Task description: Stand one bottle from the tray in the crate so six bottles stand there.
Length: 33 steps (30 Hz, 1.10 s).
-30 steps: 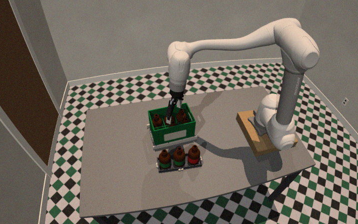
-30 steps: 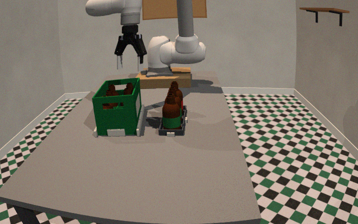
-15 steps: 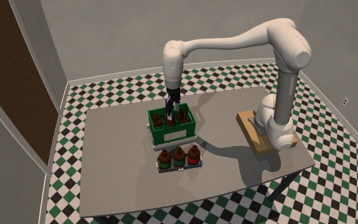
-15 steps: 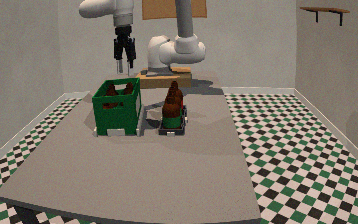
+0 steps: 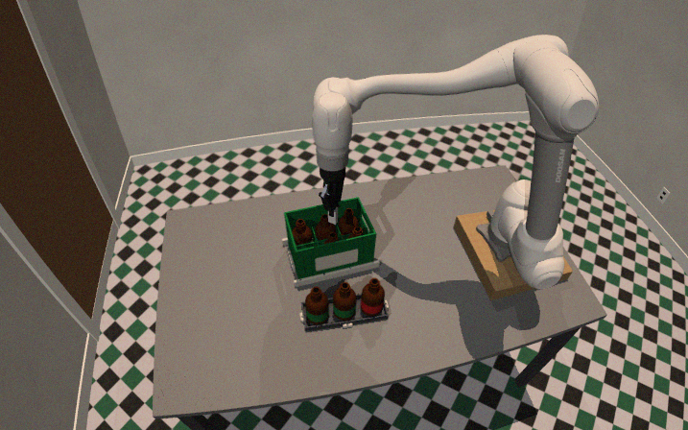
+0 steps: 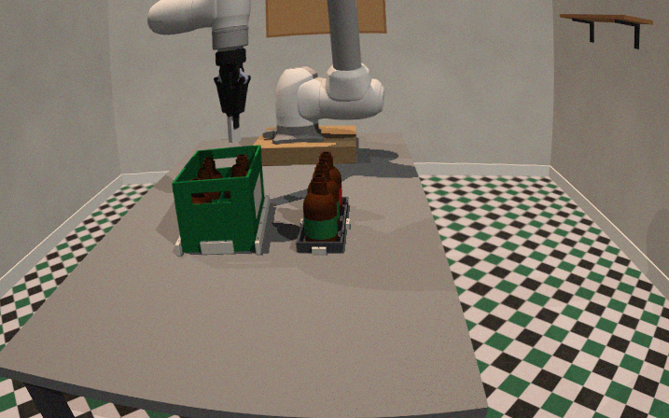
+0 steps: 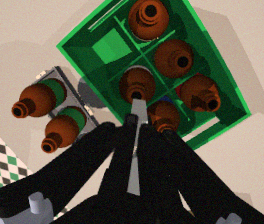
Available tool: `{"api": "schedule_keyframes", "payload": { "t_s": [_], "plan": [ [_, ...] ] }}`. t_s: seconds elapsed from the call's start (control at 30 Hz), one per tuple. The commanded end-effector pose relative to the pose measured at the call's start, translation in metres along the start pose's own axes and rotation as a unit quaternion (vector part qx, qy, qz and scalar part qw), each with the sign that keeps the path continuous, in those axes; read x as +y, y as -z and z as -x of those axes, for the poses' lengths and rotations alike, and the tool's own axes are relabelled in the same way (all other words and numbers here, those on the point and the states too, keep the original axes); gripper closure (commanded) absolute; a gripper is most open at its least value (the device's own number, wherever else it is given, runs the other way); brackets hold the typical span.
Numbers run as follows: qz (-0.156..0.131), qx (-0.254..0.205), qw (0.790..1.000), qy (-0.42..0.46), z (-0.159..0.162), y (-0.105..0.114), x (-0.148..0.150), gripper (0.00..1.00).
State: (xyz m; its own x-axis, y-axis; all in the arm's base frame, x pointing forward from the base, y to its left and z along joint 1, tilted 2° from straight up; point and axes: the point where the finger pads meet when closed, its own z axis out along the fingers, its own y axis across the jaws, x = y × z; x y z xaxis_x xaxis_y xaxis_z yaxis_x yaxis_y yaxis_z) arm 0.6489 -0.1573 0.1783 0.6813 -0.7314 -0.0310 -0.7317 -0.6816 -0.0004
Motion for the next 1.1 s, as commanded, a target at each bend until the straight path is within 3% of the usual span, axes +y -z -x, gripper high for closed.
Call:
{"api": "schedule_keyframes", "payload": {
  "t_s": [0.0, 0.33, 0.4, 0.47, 0.53, 0.57, 0.73, 0.77, 0.83, 1.07],
  "plan": [
    [0.0, 0.0, 1.0, 0.0, 0.0, 0.0, 0.0, 1.0],
    [0.0, 0.0, 1.0, 0.0, 0.001, 0.0, -0.001, 1.0],
    [0.0, 0.0, 1.0, -0.008, 0.014, 0.0, -0.023, 1.0],
    [0.001, 0.0, 1.0, -0.026, 0.043, 0.0, -0.065, 1.0],
    [0.001, 0.0, 1.0, -0.026, 0.043, 0.0, -0.065, 1.0],
    [0.001, 0.0, 0.999, -0.036, 0.063, 0.0, -0.092, 1.0],
    [0.002, 0.001, 0.998, -0.062, 0.109, 0.0, -0.139, 1.0],
    [0.002, 0.001, 0.998, -0.062, 0.118, 0.0, -0.149, 0.62],
    [0.002, 0.001, 0.998, -0.062, 0.129, 0.0, -0.163, 0.62],
    [0.002, 0.001, 0.998, -0.062, 0.129, 0.0, -0.163, 0.62]
  ]
}}
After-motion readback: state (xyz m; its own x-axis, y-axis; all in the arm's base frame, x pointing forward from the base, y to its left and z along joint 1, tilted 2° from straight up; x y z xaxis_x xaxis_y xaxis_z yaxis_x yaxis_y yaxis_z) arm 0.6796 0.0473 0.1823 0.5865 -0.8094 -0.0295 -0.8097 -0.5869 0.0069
